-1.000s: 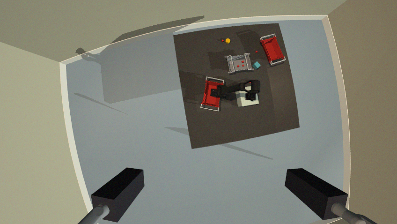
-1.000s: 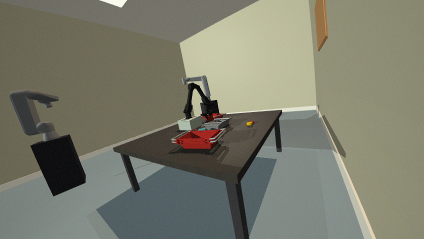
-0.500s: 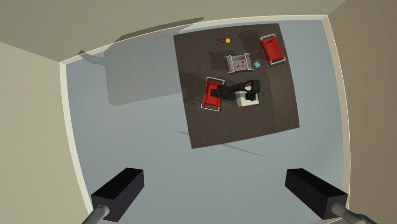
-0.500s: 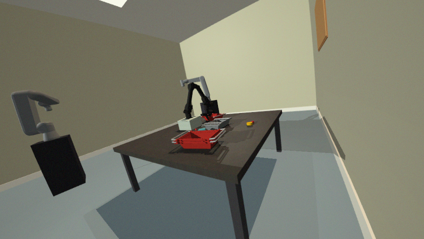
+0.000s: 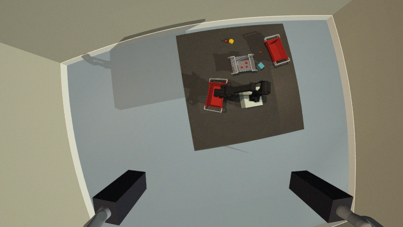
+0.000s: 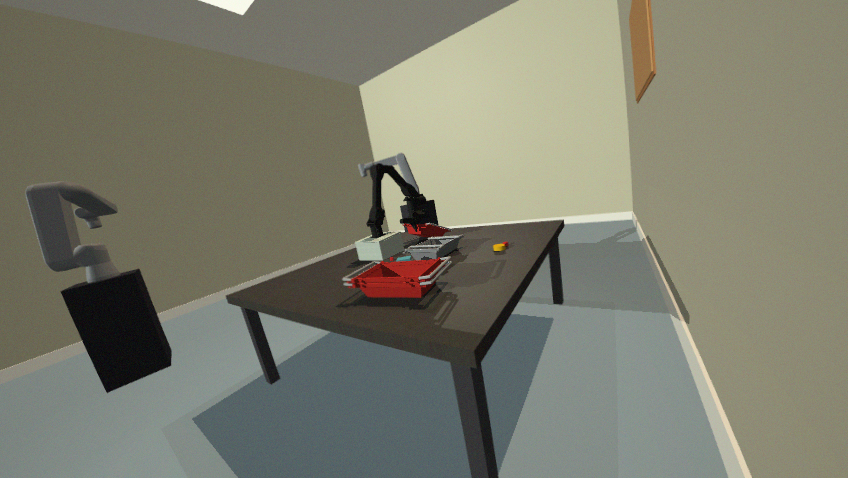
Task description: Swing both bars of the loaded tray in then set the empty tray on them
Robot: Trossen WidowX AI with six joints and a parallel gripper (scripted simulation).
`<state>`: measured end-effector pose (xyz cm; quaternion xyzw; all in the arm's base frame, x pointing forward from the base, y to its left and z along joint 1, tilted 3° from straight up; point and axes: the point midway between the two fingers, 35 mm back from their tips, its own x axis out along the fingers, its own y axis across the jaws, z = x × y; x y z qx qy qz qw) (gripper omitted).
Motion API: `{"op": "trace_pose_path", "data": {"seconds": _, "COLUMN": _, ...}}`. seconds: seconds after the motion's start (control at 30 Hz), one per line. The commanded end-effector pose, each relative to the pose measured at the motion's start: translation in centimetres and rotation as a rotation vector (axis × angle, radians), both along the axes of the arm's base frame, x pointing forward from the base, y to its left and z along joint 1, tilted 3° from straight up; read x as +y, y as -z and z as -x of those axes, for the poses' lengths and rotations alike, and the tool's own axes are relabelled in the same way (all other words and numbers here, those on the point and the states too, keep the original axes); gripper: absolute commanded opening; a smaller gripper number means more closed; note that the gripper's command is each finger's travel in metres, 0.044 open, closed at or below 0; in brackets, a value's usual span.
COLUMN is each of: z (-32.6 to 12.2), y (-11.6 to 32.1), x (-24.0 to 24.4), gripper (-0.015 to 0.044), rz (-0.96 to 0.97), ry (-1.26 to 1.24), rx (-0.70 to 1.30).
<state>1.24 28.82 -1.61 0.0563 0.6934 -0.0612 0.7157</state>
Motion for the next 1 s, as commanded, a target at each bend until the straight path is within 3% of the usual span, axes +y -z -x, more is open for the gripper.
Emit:
{"op": "trace_pose_path", "data": {"seconds": 0.0, "z": 0.1, "y": -2.2, "x": -0.4, "gripper": 0.0000, "rz": 0.008, "ry": 0.001, "rx": 0.002}}
{"op": "trace_pose_path", "data": {"seconds": 0.43, "z": 0.1, "y": -3.1, "x": 0.0, "gripper": 0.0000, "rz": 0.008, "ry": 0.001, "rx": 0.002}}
{"op": "trace_pose_path", "data": {"seconds": 0.97, "z": 0.2, "y": -9.2, "x": 3.8, "gripper": 0.0000, "rz": 0.004, "ry": 0.001, "rx": 0.002}}
